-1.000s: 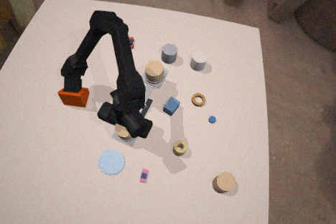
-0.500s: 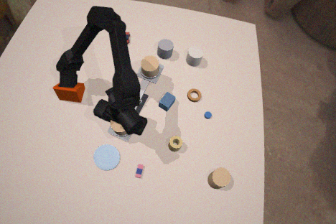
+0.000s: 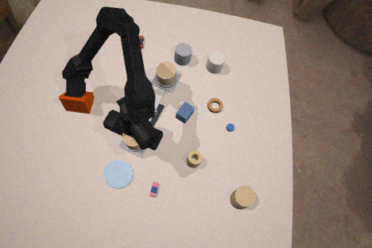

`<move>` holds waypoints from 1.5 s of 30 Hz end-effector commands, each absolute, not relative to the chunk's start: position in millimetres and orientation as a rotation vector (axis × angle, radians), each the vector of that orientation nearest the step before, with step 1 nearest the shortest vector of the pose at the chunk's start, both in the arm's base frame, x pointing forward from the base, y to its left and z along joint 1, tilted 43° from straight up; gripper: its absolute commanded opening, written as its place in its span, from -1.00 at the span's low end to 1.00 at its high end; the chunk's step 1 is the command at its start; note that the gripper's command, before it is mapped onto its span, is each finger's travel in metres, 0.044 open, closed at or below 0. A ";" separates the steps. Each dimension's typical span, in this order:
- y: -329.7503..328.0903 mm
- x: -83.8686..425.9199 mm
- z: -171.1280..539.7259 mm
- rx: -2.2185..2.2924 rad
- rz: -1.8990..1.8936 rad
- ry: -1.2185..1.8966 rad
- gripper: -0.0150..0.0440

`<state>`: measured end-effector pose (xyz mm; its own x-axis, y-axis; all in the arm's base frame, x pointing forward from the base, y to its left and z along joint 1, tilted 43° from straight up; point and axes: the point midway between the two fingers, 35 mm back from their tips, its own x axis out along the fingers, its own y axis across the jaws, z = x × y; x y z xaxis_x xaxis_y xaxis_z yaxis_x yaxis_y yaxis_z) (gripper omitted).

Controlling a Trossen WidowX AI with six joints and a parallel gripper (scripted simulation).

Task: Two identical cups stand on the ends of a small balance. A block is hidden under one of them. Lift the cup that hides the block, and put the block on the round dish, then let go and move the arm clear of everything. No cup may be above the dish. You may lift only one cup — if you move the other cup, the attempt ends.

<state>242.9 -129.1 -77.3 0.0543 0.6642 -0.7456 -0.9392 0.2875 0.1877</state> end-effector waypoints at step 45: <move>-172.7 245.9 -36.7 -0.395 1.263 0.861 -0.49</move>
